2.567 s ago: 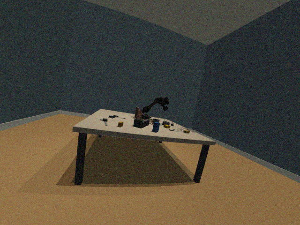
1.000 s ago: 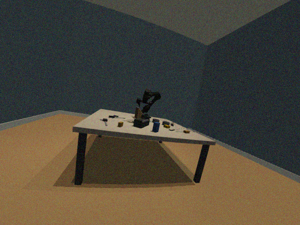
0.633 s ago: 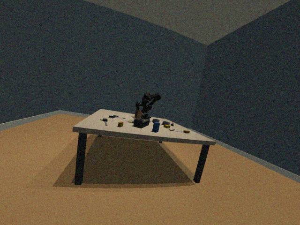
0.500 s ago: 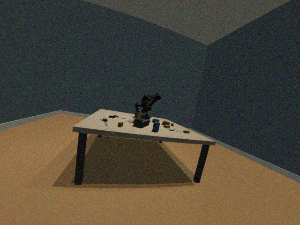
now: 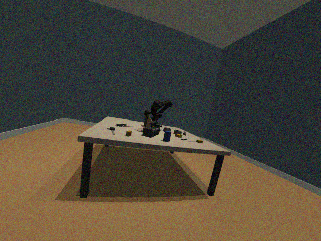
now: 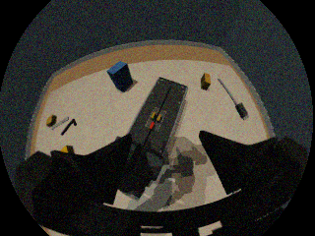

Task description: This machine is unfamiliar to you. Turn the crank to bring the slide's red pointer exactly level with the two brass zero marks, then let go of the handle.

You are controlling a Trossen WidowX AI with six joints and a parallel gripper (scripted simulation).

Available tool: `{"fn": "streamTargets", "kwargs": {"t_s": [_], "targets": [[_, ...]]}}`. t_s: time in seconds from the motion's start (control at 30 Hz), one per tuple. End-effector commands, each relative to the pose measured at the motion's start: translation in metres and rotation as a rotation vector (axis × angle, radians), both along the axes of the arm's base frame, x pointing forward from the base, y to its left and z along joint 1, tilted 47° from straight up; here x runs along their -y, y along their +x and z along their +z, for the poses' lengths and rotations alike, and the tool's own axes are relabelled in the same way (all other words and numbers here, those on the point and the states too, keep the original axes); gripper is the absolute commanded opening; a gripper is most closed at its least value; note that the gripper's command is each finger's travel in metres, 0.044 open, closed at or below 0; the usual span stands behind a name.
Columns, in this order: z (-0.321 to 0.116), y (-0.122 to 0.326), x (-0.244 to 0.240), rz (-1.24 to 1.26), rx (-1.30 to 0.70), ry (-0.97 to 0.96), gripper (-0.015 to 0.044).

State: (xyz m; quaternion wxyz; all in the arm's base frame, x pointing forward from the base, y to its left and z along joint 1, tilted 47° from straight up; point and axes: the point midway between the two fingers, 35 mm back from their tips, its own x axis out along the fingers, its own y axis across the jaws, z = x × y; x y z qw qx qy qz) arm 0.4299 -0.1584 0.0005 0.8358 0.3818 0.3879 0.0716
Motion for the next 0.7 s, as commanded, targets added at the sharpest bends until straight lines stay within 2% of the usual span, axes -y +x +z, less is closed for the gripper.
{"fn": "streamTargets", "kwargs": {"t_s": [0.0, 0.27, 0.67], "targets": [[0.006, 0.0, 0.008, -0.005, -0.002, -0.002, 0.044], [0.037, -0.004, 0.039, 0.001, 0.001, -0.004, 0.044], [0.077, -0.02, 0.001, -0.119, -0.118, 0.01, 0.044]]}}
